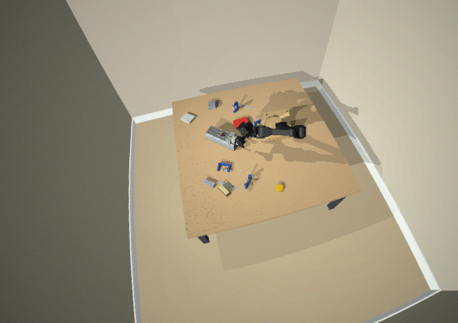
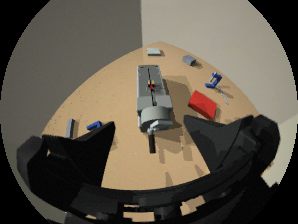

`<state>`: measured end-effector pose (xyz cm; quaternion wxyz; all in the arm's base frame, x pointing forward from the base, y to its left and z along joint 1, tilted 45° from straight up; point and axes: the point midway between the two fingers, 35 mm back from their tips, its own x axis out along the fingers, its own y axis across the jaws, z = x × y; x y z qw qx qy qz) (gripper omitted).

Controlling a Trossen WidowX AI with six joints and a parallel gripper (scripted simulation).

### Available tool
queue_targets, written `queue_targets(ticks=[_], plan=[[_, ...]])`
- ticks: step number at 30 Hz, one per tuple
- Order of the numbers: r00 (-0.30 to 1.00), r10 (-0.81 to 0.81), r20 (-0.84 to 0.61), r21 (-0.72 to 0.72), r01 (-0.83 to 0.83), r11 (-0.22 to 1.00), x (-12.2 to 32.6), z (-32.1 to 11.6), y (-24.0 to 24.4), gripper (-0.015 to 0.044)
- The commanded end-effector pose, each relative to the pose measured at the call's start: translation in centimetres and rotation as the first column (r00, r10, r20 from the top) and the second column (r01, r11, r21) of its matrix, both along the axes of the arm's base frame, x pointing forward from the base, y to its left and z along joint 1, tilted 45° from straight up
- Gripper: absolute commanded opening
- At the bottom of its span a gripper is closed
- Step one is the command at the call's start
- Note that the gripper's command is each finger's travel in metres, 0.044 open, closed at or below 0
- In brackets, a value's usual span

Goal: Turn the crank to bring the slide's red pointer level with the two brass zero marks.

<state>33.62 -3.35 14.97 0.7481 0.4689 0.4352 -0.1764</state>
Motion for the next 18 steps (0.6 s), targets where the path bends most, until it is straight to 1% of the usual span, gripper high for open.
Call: queue_targets(ticks=[1,13,18], plan=[[1.000,0.000,-0.019,0.003,0.000,1.000,-0.1,-1.7,1.3,0.0440],[1.000,0.000,-0.015,0.006,0.000,1.000,-0.1,-6.0,5.8,0.0440],[1.000,0.000,-0.014,0.007,0.000,1.000,-0.2,-6.5,6.4,0.0440]])
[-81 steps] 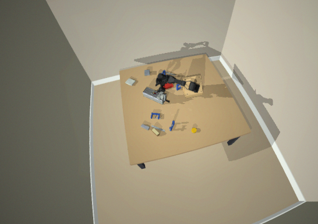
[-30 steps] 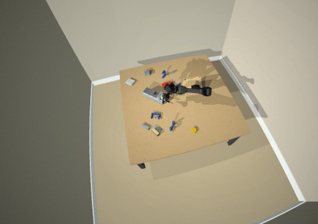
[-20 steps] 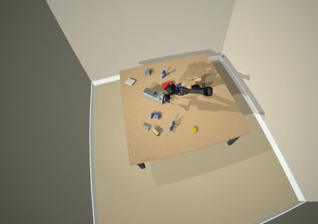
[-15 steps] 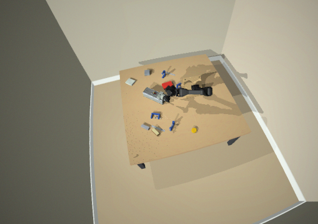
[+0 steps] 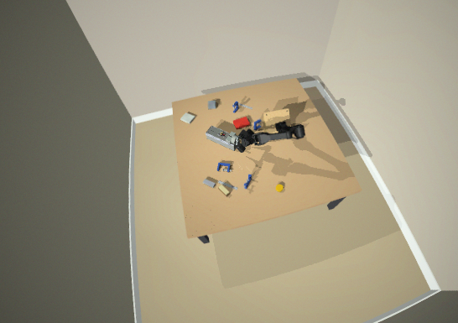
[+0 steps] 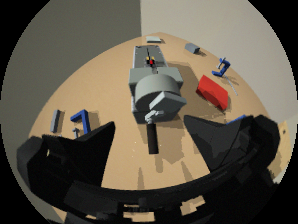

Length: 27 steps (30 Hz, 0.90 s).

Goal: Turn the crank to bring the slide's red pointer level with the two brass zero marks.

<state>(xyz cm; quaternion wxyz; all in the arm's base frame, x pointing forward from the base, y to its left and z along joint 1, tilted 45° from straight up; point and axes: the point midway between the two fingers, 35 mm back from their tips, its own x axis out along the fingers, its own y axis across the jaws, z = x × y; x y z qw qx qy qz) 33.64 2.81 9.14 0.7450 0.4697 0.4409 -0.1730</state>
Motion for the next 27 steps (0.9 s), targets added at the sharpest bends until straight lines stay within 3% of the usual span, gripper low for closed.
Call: queue_targets(ticks=[1,27], plan=[[1.000,-0.009,-0.006,-0.002,0.009,1.000,-0.2,-0.6,0.2,0.0440],[1.000,-0.009,-0.008,0.000,0.009,1.000,0.1,-3.6,3.2,0.0440]])
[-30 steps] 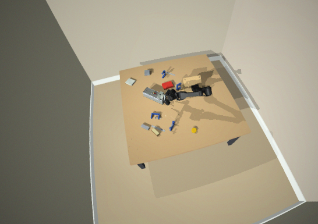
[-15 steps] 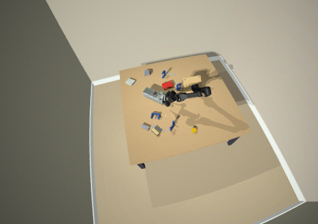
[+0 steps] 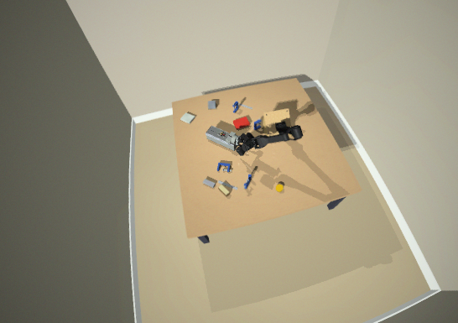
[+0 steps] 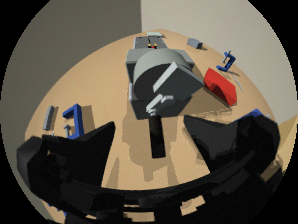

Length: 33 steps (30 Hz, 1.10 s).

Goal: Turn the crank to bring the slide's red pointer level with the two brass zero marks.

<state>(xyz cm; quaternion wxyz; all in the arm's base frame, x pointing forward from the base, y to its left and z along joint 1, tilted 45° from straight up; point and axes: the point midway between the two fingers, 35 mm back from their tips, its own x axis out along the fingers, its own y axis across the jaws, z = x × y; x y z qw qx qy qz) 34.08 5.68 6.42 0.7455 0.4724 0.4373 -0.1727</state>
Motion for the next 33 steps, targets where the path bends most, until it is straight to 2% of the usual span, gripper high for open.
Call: queue_targets(ticks=[1,14,30,31,33], plan=[[1.000,-0.004,-0.015,-0.003,0.004,1.000,-0.3,-0.9,0.4,0.0440],[1.000,-0.004,-0.014,-0.001,0.004,1.000,-0.4,-2.1,1.6,0.0440],[1.000,-0.004,-0.014,-0.001,0.004,1.000,-0.4,-2.1,1.6,0.0020],[1.000,-0.004,-0.014,-0.001,0.004,1.000,-0.4,-2.1,1.6,0.0000],[1.000,-0.004,-0.014,-0.001,0.004,1.000,-0.4,-2.1,1.6,0.0000]])
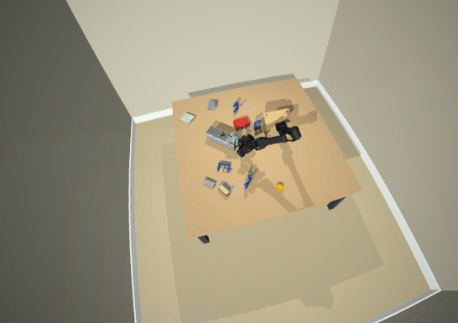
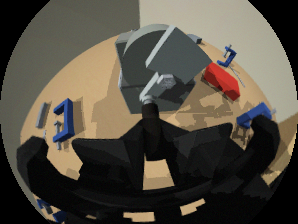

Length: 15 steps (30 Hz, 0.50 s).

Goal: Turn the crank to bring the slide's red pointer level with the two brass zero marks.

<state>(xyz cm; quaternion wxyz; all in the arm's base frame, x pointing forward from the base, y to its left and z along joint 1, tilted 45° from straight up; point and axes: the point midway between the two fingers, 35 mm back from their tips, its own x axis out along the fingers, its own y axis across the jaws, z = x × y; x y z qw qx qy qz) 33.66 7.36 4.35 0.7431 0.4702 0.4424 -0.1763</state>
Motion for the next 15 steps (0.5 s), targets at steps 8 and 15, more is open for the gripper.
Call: queue_targets(ticks=[8,15], plan=[[1.000,-0.004,0.000,0.001,0.004,1.000,0.04,0.06,0.02,0.0000],[1.000,-0.004,0.001,0.001,0.004,1.000,0.34,0.51,0.07,0.0000]])
